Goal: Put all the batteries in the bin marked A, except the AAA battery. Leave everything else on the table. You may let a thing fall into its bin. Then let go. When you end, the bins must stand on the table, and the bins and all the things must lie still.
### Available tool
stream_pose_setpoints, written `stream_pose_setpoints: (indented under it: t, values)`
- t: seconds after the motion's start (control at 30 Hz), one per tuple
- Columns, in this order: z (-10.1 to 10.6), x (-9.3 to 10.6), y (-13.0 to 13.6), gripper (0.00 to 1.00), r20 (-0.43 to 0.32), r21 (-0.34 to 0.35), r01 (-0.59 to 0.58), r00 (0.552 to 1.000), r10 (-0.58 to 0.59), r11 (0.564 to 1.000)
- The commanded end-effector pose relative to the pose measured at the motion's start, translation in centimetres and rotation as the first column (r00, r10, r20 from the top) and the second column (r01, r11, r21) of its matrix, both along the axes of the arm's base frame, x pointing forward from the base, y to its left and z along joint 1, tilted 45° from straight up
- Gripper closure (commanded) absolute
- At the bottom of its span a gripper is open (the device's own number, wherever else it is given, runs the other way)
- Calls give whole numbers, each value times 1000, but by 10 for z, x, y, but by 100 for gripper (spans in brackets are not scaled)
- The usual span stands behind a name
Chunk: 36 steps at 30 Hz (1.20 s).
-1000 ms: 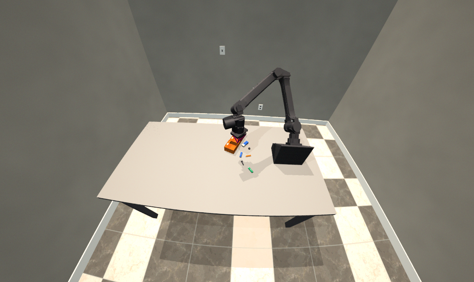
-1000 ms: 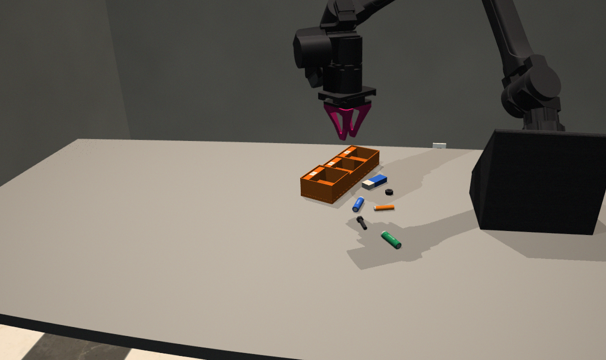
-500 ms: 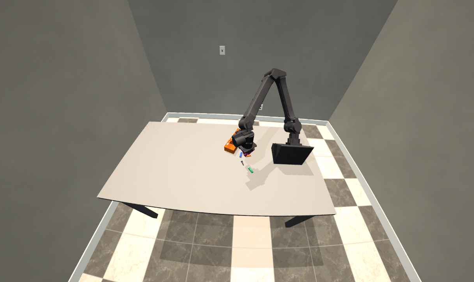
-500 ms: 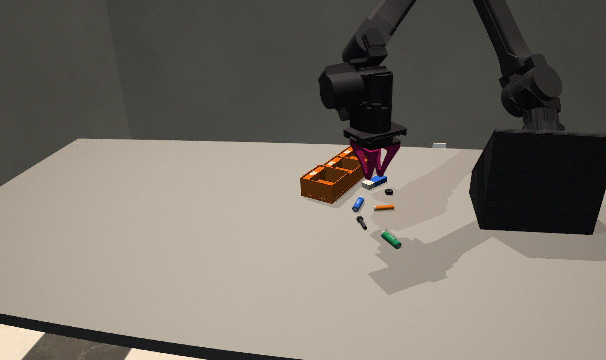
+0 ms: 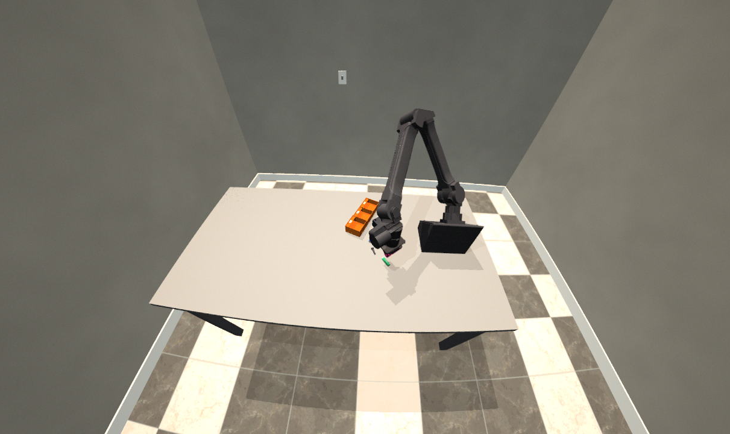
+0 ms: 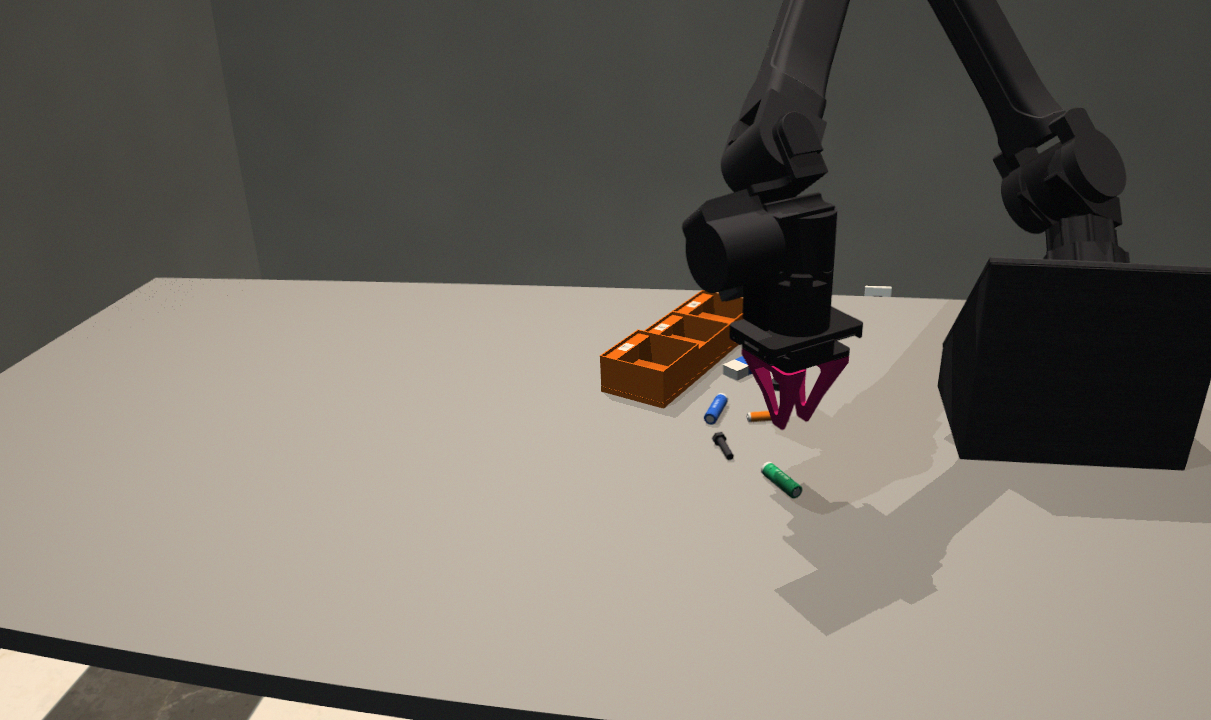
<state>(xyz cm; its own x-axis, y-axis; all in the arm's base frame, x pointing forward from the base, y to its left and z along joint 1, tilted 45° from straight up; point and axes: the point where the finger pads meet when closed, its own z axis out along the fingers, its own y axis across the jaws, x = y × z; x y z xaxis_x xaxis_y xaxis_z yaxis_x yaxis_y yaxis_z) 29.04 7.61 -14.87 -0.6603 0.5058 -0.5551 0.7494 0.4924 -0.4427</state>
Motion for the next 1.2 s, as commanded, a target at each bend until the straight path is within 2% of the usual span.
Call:
stream_pose_setpoints:
  t: [0.0,0.6,0.63,1.13,1.17]
  values:
    - [11,17,3,73,60,23,32,998,-34,999]
    - [8,15,7,73,44,20,9,999,-9,1000]
    - [10,5,6,73,36,9,2,999,-2,1000]
    - [13,6,6,73,43,14,1,999,-2,1000]
    - [1,4,-9,73,19,3,17,1000,-17,1000]
